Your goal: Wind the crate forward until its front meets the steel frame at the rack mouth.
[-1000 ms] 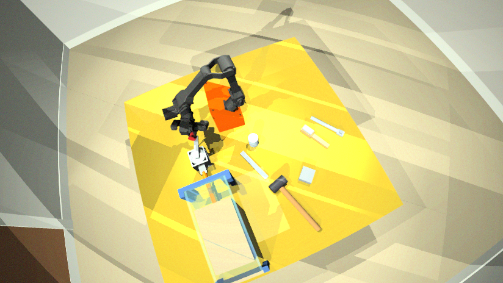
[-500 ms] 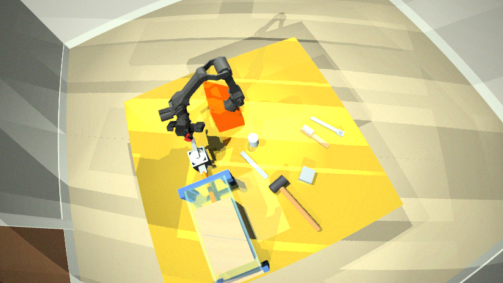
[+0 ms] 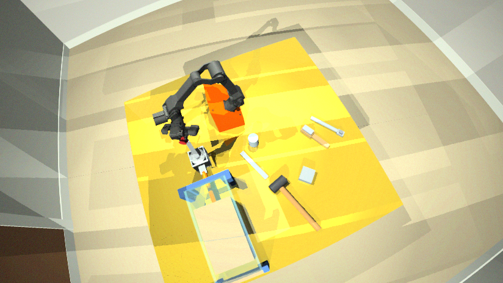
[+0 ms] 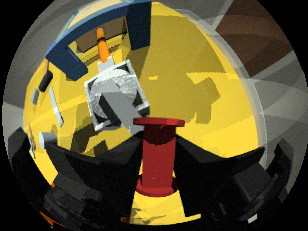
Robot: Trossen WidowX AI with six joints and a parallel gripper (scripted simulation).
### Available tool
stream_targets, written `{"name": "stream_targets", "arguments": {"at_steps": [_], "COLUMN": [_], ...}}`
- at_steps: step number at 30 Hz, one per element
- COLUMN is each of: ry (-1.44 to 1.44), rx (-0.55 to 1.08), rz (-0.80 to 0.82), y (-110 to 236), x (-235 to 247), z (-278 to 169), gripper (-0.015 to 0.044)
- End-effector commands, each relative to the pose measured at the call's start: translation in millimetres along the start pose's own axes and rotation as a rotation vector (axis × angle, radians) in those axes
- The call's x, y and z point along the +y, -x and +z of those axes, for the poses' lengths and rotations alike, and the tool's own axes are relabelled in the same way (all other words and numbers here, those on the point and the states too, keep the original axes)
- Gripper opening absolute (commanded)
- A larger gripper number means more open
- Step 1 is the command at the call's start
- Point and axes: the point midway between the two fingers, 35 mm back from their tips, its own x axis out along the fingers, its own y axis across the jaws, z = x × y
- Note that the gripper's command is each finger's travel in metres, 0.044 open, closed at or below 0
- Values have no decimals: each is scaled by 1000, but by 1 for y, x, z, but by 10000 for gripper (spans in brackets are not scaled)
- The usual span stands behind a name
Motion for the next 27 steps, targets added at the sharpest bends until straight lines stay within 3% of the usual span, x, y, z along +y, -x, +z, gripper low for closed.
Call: {"name": "stream_targets", "arguments": {"at_steps": [1,27], "ry": [21,22], "rx": [-5,-6], "rz": [-11,-11], "y": [-7,-18], "x": [-10,-23], "z": [9,33], "gripper": [0,0]}}
